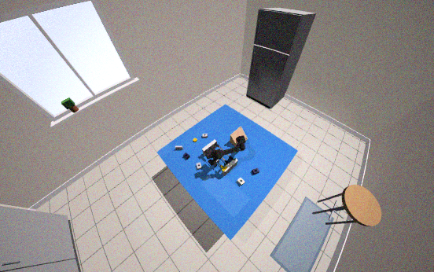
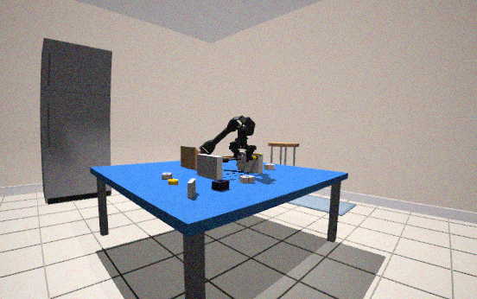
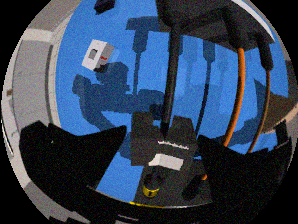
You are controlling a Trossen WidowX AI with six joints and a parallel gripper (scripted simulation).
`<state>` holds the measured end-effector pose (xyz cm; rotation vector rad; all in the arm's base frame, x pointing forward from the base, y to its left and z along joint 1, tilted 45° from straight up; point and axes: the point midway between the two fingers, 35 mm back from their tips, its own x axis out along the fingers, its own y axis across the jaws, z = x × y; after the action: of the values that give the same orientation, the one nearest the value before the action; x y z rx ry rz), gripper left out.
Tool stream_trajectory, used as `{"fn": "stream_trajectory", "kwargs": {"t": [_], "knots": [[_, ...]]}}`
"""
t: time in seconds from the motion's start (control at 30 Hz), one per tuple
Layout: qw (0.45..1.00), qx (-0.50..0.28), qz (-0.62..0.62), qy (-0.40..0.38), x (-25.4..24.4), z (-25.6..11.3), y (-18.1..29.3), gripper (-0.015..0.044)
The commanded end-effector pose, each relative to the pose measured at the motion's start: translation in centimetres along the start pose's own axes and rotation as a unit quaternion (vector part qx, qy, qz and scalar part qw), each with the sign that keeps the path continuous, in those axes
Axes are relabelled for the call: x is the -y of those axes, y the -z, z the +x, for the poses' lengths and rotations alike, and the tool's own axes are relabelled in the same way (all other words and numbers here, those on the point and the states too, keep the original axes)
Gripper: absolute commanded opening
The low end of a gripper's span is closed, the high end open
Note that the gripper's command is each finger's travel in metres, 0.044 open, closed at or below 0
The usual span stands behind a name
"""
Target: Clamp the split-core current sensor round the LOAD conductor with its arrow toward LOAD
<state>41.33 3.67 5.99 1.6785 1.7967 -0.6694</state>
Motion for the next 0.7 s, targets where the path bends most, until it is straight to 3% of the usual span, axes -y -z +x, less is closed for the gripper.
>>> {"fn": "stream_trajectory", "kwargs": {"t": [0.0, 0.67], "knots": [[1.000, -0.002, 0.002, -0.005, -0.1, 0.1, 0.0, 0.0440], [1.000, 0.001, 0.001, -0.006, -0.2, 2.4, -0.2, 0.0427]]}}
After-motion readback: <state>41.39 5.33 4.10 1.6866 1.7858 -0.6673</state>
